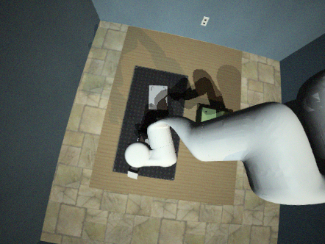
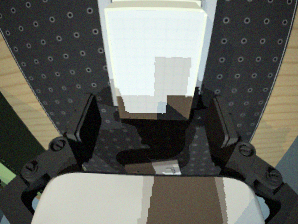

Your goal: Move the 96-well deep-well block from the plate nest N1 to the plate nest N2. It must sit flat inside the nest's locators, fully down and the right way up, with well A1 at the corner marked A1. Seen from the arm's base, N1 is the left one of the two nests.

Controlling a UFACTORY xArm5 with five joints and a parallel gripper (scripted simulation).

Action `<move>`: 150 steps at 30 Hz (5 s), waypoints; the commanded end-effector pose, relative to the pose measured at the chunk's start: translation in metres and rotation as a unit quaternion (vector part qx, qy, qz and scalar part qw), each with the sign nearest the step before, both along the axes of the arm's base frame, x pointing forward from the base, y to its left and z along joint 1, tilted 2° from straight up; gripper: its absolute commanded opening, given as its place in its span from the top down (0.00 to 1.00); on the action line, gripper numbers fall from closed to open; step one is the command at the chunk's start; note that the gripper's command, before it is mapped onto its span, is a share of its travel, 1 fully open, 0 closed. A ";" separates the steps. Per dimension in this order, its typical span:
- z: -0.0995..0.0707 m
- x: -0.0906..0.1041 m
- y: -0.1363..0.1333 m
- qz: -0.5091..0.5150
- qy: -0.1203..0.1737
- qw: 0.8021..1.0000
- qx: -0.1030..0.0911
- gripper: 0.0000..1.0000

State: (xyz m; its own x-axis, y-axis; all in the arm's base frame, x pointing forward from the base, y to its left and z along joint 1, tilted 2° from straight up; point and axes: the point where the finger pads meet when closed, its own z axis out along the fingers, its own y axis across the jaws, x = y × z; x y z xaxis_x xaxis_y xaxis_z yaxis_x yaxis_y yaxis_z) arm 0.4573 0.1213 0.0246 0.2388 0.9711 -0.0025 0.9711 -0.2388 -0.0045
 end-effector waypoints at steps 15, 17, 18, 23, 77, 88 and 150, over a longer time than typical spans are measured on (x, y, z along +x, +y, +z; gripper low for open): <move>-0.025 0.001 0.000 0.000 -0.002 1.000 0.000 0.00; -0.029 0.001 0.000 0.000 -0.002 1.000 0.000 0.00; -0.029 0.001 0.000 0.000 -0.002 1.000 0.000 0.00; -0.035 0.001 -0.001 0.000 -0.002 1.000 0.000 0.00; -0.076 0.001 -0.002 0.000 -0.002 1.000 0.000 0.00; -0.082 0.001 -0.002 0.000 -0.002 1.000 0.000 0.00; -0.081 0.001 -0.002 0.000 -0.002 1.000 0.000 1.00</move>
State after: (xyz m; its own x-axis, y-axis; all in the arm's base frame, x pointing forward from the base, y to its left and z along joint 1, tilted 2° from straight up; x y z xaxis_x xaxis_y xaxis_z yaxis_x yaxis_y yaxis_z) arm 0.4572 0.1190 -0.0578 0.2388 0.9711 -0.0028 0.9711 -0.2388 -0.0050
